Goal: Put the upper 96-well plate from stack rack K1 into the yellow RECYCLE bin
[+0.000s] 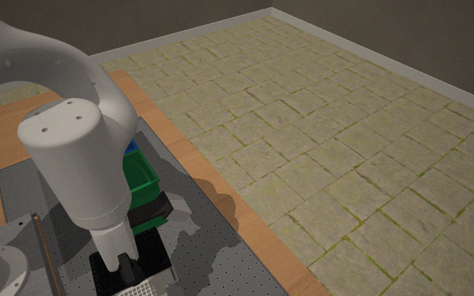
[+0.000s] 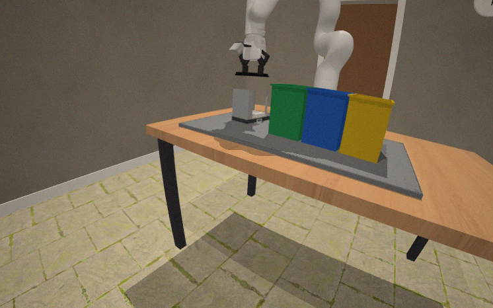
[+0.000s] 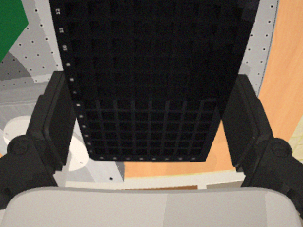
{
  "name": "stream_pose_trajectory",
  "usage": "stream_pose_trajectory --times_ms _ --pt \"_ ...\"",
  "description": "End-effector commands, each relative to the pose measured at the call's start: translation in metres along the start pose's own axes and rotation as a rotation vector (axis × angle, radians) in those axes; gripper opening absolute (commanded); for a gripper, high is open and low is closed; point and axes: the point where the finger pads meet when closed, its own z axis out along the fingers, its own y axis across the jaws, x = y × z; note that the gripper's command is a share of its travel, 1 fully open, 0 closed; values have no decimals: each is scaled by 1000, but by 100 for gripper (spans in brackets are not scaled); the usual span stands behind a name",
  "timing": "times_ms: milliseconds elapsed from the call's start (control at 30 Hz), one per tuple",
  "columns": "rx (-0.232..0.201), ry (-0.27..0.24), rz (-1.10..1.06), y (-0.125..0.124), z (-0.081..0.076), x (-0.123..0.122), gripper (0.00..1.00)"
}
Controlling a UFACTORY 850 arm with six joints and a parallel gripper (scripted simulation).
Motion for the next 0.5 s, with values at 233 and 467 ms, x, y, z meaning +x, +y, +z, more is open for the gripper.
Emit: stream_pose_trajectory --times_ms 233,467 --pt "-1 2 0 0 -20 1 0" --pt "-1 2 0 0 -28 1 0"
